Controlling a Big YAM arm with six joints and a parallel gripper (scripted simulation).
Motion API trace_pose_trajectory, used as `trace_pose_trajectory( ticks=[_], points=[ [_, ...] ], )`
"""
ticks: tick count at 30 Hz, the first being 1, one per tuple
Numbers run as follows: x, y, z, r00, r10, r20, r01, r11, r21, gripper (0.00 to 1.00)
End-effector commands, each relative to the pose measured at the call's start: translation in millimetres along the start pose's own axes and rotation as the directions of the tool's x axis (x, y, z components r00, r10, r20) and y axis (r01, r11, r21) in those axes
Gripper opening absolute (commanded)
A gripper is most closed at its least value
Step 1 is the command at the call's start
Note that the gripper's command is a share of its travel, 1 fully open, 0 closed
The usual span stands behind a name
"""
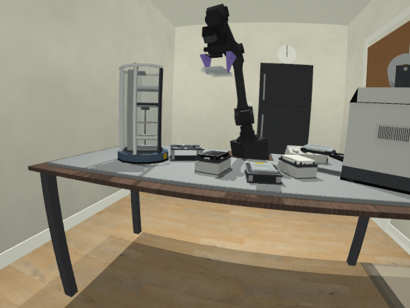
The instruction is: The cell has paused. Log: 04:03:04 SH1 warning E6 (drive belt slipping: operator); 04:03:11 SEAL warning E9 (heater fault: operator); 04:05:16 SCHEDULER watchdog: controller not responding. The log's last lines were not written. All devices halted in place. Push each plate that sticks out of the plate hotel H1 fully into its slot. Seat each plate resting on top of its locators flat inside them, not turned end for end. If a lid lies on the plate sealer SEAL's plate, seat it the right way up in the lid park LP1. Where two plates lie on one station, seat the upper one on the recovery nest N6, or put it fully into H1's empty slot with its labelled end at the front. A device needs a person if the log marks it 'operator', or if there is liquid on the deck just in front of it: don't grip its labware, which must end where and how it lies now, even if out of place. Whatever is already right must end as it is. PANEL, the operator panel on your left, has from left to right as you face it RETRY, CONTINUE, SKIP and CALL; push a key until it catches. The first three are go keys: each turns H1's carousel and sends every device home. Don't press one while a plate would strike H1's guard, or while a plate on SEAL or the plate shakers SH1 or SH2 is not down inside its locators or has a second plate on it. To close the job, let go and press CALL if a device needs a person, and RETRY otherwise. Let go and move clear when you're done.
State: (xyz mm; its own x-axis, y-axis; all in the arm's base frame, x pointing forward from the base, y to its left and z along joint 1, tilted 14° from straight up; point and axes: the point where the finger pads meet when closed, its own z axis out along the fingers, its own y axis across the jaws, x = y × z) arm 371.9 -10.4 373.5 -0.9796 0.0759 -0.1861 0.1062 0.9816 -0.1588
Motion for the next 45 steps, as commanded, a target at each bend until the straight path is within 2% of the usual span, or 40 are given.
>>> trace_pose_trajectory(
  ticks=[1, 3, 39, 40, 42, 45],
  points=[
    [-9.1, -2.5, -24.1, 0.999, 0.021, 0.049, -0.021, 1.000, -0.005, 0.84],
    [-5.0, -1.7, -16.1, 0.999, 0.018, 0.028, -0.018, 1.000, -0.002, 0.84],
    [-5.0, -1.8, -16.4, 0.999, 0.016, 0.029, -0.016, 1.000, -0.002, 0.84],
    [5.8, -10.1, -11.6, 0.998, 0.063, 0.017, -0.063, 0.998, 0.000, 0.84],
    [5.8, -10.1, -11.6, 0.998, 0.063, 0.017, -0.063, 0.998, 0.000, 0.84],
    [11.8, -18.3, -8.4, 0.987, 0.160, 0.008, -0.160, 0.987, -0.001, 0.84]
  ],
)
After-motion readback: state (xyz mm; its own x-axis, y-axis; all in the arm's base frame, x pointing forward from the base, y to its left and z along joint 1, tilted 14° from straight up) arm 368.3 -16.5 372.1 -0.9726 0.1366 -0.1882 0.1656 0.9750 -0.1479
